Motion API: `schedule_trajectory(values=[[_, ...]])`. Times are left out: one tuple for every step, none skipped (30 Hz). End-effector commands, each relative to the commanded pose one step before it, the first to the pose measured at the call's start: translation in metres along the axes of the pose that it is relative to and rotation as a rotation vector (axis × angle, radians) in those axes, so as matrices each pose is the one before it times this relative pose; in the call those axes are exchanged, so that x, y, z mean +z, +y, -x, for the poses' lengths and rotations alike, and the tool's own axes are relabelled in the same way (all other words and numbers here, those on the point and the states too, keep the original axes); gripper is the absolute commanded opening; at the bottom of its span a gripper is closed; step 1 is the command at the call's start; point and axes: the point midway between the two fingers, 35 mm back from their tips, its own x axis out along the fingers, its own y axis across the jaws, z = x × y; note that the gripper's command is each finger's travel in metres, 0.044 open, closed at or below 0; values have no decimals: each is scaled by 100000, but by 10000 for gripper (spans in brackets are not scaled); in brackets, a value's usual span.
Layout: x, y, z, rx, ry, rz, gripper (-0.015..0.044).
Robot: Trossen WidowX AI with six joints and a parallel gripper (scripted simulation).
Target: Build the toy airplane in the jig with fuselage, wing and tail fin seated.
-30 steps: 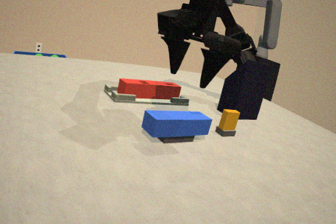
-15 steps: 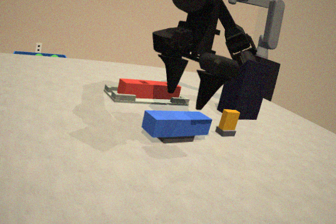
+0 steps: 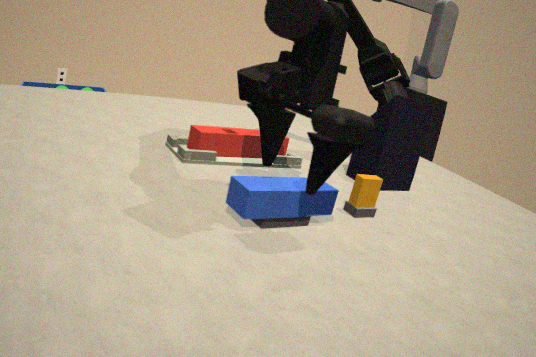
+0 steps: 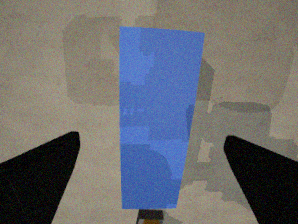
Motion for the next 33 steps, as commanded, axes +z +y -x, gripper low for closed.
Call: schedule_trajectory(values=[[-286, -21, -906, -692, 478, 971, 440], [1, -2, -162, -7, 0, 0, 440], [0, -2, -161, -7, 0, 0, 440], [-1, -2, -161, -8, 0, 0, 440], [-2, -3, -161, -9, 0, -1, 440], [-2, -3, -161, -10, 1, -1, 440], [-3, -3, -161, -10, 1, -1, 440], [-4, -3, -160, -11, 1, -1, 440], [-5, -4, -160, -12, 1, -1, 440], [-5, -4, -160, -13, 2, -1, 440], [-6, -4, -160, -13, 2, -1, 440], [-7, -5, -160, -14, 2, -1, 440], [-8, -5, -160, -15, 2, -2, 440], [-8, -5, -159, -16, 3, -2, 440], [-9, -6, -158, -16, 3, -2, 440], [-8, -5, -126, -13, 3, -1, 440], [-5, -3, -75, -8, 2, -1, 440], [-2, -1, -25, -3, 1, 0, 440], [0, 0, 0, 0, 0, 0, 414], [0, 0, 0, 0, 0, 0, 387], [0, 0, 0, 0, 0, 0, 361], [0, 0, 0, 0, 0, 0, 335], [0, 0, 0, 0, 0, 0, 309], [0, 0, 0, 0, 0, 0, 282], [0, 0, 0, 0, 0, 0, 256], [0, 0, 0, 0, 0, 0, 230], [0, 0, 0, 0, 0, 0, 204], [0, 0, 0, 0, 0, 0, 177], [0, 0, 0, 0, 0, 0, 171], [0, 0, 0, 0, 0, 0, 164], [0, 0, 0, 0, 0, 0, 157], [0, 0, 0, 0, 0, 0, 151], [0, 0, 0, 0, 0, 0, 144]])
